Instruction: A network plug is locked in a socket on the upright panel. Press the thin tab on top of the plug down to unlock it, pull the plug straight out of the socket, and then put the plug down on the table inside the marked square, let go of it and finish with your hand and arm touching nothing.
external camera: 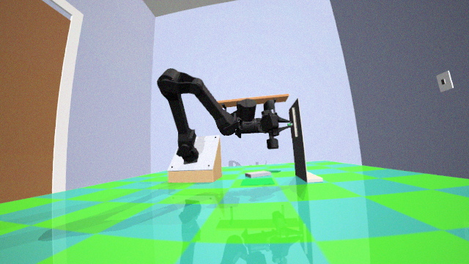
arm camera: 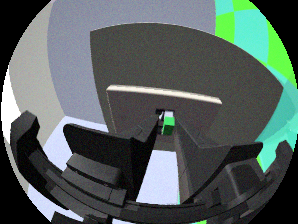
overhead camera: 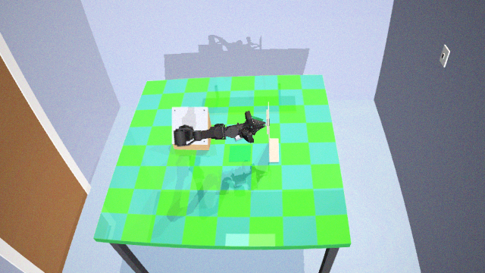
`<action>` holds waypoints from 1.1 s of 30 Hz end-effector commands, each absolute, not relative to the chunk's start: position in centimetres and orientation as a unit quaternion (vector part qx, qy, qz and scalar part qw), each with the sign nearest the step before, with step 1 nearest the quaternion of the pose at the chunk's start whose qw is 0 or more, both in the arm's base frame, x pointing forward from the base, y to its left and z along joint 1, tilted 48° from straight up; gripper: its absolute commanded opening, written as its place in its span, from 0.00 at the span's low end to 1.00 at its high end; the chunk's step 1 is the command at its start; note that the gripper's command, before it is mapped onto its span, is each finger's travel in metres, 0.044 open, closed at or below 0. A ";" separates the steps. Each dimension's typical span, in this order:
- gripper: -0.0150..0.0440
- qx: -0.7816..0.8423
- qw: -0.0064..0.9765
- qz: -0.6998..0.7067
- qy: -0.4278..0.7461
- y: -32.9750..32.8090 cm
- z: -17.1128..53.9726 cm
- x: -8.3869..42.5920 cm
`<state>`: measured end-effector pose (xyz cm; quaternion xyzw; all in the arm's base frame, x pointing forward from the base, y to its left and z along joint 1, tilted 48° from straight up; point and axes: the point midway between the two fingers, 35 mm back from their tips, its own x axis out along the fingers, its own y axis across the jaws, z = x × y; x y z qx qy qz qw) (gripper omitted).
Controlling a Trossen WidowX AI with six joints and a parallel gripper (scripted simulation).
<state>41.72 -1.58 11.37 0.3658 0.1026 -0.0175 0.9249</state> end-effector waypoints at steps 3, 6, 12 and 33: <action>0.32 0.365 0.925 -0.018 0.103 -1.6 11.4 41.8; 0.28 0.365 0.925 -0.018 0.103 -1.6 11.4 41.8; 0.25 0.365 0.925 -0.018 0.103 -1.6 11.4 41.7; 0.25 0.365 0.925 -0.018 0.103 -1.5 11.4 40.5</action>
